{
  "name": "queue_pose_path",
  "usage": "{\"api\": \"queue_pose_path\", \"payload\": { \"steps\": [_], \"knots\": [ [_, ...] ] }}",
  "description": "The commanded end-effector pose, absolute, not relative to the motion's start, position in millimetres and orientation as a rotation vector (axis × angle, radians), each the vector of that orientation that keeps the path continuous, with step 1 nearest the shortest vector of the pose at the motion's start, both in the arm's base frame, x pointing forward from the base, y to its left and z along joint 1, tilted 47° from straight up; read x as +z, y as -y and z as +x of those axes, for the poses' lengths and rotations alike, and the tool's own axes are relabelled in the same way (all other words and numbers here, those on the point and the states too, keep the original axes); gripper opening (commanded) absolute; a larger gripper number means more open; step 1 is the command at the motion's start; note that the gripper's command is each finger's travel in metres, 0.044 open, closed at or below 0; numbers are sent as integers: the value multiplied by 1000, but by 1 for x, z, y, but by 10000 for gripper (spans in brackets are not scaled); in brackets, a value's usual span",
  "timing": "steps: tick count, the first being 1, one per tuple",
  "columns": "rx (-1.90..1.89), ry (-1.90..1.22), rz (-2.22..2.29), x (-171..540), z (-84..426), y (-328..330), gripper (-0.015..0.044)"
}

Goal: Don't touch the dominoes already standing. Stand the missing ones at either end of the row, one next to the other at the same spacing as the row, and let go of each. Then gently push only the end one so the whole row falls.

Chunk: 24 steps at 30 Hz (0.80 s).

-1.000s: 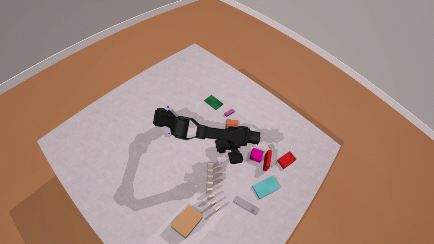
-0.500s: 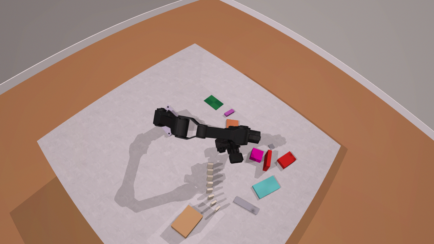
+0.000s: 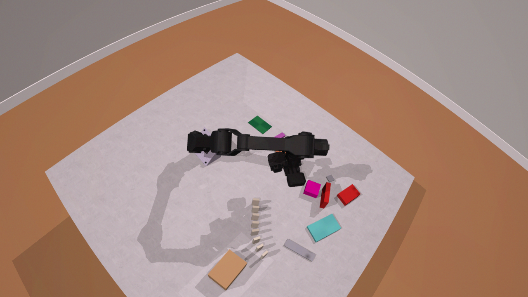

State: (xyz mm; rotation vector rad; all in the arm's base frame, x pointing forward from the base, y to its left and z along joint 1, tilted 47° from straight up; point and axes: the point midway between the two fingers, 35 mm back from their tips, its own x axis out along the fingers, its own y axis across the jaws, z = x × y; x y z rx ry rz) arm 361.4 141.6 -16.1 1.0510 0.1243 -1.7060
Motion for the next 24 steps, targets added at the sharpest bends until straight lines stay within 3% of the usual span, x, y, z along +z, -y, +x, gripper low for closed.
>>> {"api": "queue_pose_path", "payload": {
  "steps": [1,7,24],
  "knots": [
    [-1688,-124,1112,5,363,-162,24],
    [-1676,-161,1096,7,362,-166,24],
    [-912,-1294,-247,-7,349,-181,24]
  ]
}}
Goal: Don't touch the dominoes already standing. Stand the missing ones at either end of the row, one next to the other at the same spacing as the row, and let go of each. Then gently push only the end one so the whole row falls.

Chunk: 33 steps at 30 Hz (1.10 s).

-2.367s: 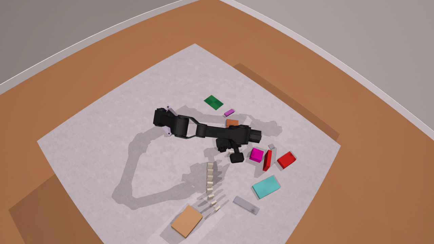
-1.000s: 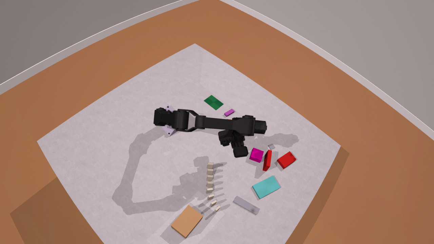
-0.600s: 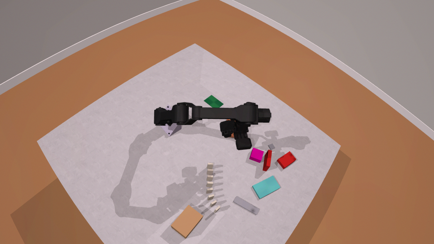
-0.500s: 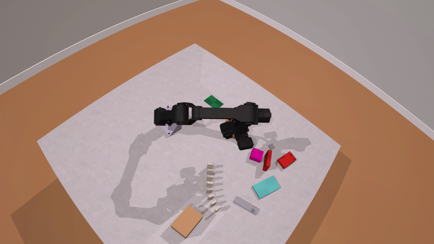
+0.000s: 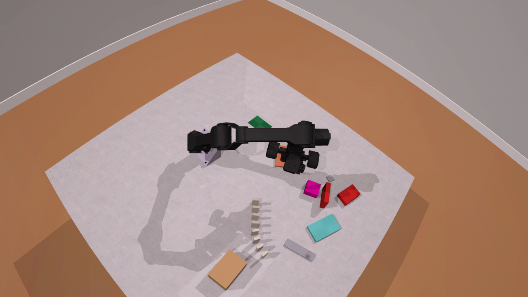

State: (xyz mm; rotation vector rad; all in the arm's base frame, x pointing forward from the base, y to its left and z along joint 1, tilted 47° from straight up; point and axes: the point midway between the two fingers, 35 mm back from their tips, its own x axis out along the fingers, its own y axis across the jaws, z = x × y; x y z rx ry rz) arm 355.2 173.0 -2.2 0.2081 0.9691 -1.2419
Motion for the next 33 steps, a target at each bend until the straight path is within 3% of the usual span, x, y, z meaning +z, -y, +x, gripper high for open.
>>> {"api": "queue_pose_path", "payload": {
  "steps": [1,13,33],
  "knots": [
    [-847,-1343,-327,-8,348,-182,24],
    [-80,-1700,-1122,-16,339,-190,24],
    [-12,-1696,-1116,-27,341,-190,24]
  ]
}}
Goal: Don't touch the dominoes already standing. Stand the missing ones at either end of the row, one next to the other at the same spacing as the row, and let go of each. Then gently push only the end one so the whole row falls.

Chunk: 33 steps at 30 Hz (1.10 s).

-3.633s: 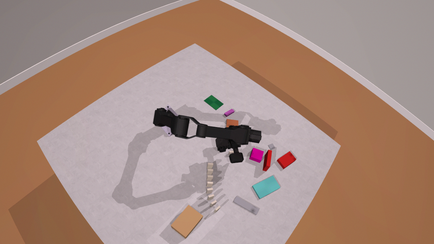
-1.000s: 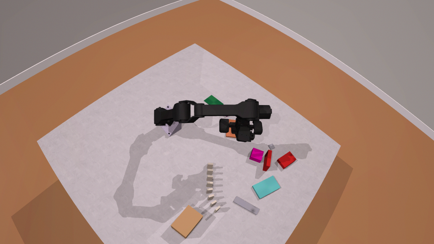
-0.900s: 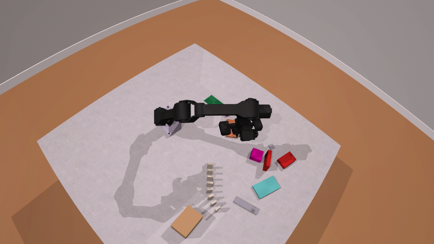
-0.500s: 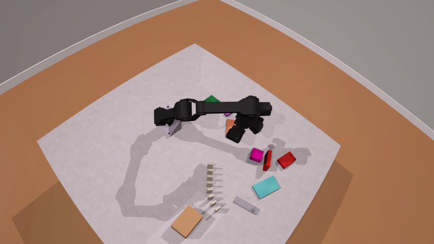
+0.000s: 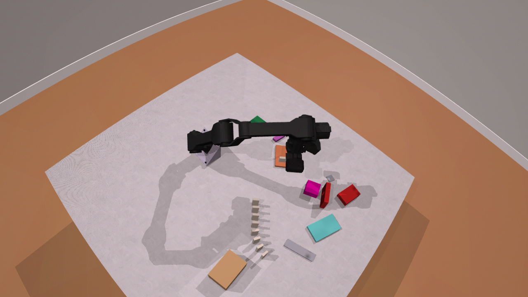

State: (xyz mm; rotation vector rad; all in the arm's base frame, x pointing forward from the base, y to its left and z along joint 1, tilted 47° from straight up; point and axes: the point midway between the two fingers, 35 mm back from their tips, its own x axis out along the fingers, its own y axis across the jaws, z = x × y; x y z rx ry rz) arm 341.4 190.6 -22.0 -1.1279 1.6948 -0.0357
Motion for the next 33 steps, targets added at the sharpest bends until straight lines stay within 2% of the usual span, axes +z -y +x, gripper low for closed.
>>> {"api": "queue_pose_path", "payload": {
  "steps": [1,33],
  "knots": [
    [-2,-1692,-1106,-30,341,-190,24],
    [296,-1461,-833,-97,357,-191,24]
  ]
}}
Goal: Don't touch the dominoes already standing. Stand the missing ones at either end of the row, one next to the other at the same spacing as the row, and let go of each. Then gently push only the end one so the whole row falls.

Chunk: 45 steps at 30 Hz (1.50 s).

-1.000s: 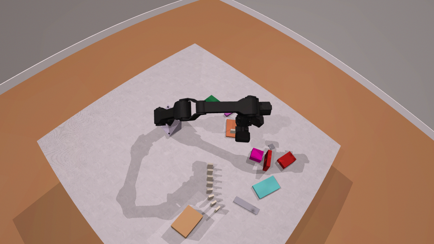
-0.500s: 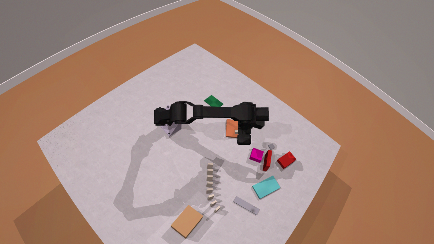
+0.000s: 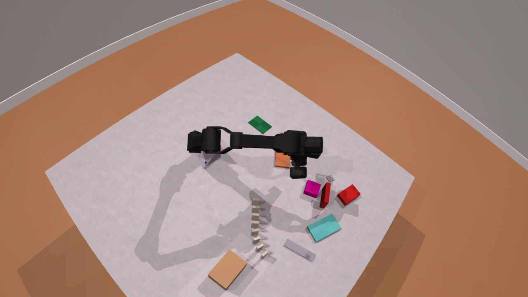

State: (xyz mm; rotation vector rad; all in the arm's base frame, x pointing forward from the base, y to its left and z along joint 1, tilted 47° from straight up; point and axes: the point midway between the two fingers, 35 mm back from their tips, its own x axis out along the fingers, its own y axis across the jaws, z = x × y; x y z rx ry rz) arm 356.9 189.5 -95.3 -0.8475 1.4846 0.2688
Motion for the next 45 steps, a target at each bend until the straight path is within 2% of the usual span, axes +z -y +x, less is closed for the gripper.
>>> {"api": "queue_pose_path", "payload": {
  "steps": [1,45],
  "knots": [
    [305,-1450,-825,-98,358,-191,24],
    [606,-901,-687,-100,357,-177,24]
  ]
}}
